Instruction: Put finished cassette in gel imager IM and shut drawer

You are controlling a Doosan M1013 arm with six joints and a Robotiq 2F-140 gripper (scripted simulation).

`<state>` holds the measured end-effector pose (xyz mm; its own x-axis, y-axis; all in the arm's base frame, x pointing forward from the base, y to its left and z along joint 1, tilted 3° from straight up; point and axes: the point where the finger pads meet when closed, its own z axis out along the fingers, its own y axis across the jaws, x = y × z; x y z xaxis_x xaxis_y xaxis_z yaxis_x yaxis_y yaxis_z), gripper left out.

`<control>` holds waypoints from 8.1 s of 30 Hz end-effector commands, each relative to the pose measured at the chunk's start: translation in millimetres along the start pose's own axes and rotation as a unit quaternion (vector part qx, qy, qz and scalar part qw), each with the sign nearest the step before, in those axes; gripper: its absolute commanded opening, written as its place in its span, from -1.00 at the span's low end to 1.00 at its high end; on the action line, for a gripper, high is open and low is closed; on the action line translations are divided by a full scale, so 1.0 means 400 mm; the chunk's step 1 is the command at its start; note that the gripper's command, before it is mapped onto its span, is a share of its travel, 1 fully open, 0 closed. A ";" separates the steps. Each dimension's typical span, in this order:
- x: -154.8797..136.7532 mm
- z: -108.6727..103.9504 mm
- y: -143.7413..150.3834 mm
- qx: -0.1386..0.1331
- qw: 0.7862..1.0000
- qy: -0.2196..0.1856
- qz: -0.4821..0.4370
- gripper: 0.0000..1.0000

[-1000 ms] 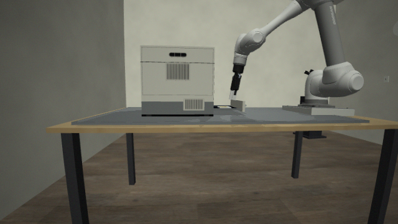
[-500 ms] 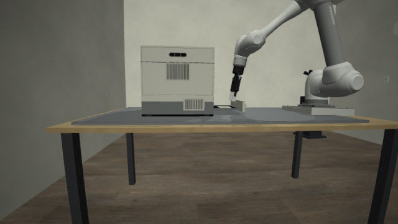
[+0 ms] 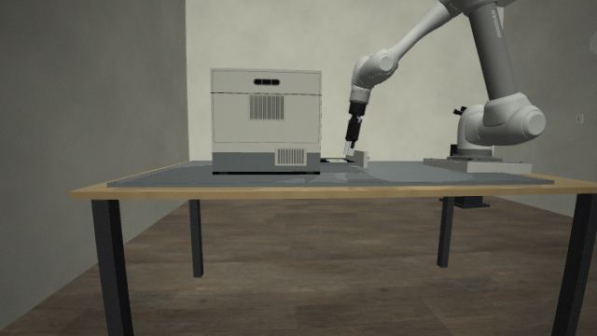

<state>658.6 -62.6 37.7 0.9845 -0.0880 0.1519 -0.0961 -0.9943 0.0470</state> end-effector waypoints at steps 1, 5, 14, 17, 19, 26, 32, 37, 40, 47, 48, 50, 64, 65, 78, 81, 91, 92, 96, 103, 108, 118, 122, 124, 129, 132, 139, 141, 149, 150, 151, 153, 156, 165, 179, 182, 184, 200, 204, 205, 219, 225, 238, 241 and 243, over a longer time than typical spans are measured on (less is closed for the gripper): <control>-0.001 0.008 0.000 0.000 1.000 0.000 0.000 -0.08; -0.004 0.021 0.000 0.000 1.000 0.000 0.000 -0.08; -0.007 0.042 0.000 0.000 1.000 0.000 0.000 -0.08; -0.008 0.044 0.000 0.000 1.000 0.000 0.000 -0.08; -0.008 0.046 0.000 0.000 1.000 0.000 0.000 -0.08; -0.009 0.051 0.000 0.000 1.000 0.000 0.000 -0.08; -0.010 0.055 0.000 0.000 1.000 0.000 0.000 -0.08; -0.010 0.059 0.000 0.000 1.000 0.000 0.000 -0.08; -0.011 0.061 0.000 0.000 1.000 0.000 0.000 -0.08; -0.011 0.065 0.000 0.000 1.000 0.000 0.000 -0.08; -0.012 0.066 0.000 0.000 1.000 0.000 0.000 -0.08; -0.012 0.066 0.000 0.000 1.000 0.000 0.000 -0.08; -0.002 0.068 0.000 0.000 1.000 0.000 0.000 -0.08; -0.001 0.068 0.000 0.000 1.000 0.000 0.000 -0.08; 0.009 0.069 0.000 0.000 1.000 0.000 0.000 -0.08; 0.011 0.070 0.000 0.000 1.000 0.000 0.000 -0.08; 0.019 0.071 0.000 0.000 1.000 0.000 0.000 -0.08; 0.020 0.071 0.000 0.000 1.000 0.000 0.000 -0.08; 0.021 0.072 0.000 0.000 1.000 0.000 0.000 -0.08; 0.024 0.072 0.000 0.000 1.000 0.000 0.000 -0.08; 0.020 0.071 0.000 0.000 1.000 0.000 0.000 -0.08; 0.023 0.048 0.000 0.000 1.000 0.000 0.000 -0.08; 0.025 0.035 0.000 0.000 1.000 0.000 0.000 -0.08; 0.026 0.028 0.000 0.000 1.000 0.000 0.000 -0.08; 0.028 0.015 0.000 0.000 1.000 0.000 0.000 -0.08; 0.030 0.009 0.000 0.000 1.000 0.000 0.000 -0.08; 0.034 -0.014 0.000 0.000 1.000 0.000 0.000 -0.08; 0.035 -0.021 0.000 0.000 1.000 0.000 0.000 -0.08; 0.038 -0.041 0.000 0.000 1.000 0.000 0.000 -0.08; 0.039 -0.044 0.000 0.000 1.000 0.000 0.000 -0.08; 0.039 -0.047 0.000 0.000 1.000 0.000 0.000 -0.08; 0.040 -0.054 0.000 0.000 1.000 0.000 0.000 -0.08; 0.042 -0.063 0.000 0.000 1.000 0.000 0.000 -0.08; 0.046 -0.086 0.000 0.000 1.000 0.000 0.000 -0.08; 0.054 -0.132 0.000 0.000 1.000 0.000 0.000 -0.08; 0.054 -0.136 0.000 0.000 1.000 0.000 0.000 -0.08; 0.056 -0.142 0.000 0.000 1.000 0.000 0.000 -0.08; 0.009 -0.159 0.000 0.006 0.998 -0.006 -0.066 -0.45; -0.041 -0.159 0.000 0.012 0.991 -0.011 -0.132 -0.45; -0.054 -0.159 0.000 0.013 0.989 -0.013 -0.148 -0.45; -0.158 -0.159 0.000 0.030 0.939 -0.030 -0.340 -0.45; -0.158 -0.159 0.000 0.038 0.900 -0.038 -0.432 -0.45; -0.158 -0.159 0.000 0.051 0.806 -0.051 -0.587 -0.45; -0.158 -0.159 0.000 0.055 0.775 -0.055 -0.627 -0.45; -0.158 -0.159 0.000 0.057 0.754 -0.057 -0.652 -0.45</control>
<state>586.9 -53.2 90.7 0.3196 0.9469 -0.0335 0.9475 -0.3195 0.0086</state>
